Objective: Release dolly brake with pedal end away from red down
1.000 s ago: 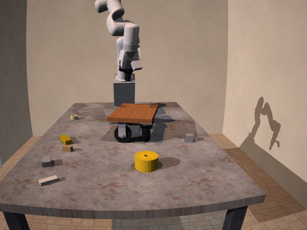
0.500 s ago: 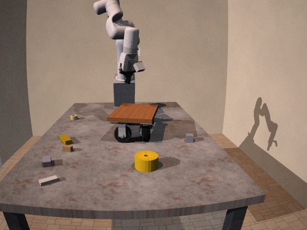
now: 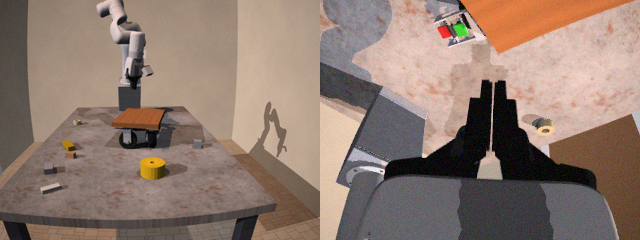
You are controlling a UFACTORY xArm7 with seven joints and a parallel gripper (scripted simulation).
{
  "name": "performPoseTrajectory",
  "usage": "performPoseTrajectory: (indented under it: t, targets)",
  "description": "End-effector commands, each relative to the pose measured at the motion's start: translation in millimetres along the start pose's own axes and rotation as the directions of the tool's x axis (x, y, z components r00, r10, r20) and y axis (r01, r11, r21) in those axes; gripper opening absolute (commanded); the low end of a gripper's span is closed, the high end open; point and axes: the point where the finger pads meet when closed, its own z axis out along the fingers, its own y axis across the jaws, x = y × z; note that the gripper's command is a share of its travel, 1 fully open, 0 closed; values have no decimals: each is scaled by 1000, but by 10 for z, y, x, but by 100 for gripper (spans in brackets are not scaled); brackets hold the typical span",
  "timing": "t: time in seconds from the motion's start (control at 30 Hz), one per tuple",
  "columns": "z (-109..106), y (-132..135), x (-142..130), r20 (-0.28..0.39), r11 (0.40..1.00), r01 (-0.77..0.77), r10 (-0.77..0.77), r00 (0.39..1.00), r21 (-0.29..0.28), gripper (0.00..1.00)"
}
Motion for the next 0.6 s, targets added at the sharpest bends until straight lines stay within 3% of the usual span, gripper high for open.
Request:
performPoseTrajectory:
  t: [0.0,0.17,0.23,0.57]
  targets:
    - [4,7,2,-11,1000,11,-11,1000,-8,0]
    - [4,7,2,-11,1000,11,-11,1000,-8,0]
    - [121,-145,-82,-46,991,132,-134,990,-33,0]
    - [121,-145,-82,-46,991,132,-134,990,-33,0]
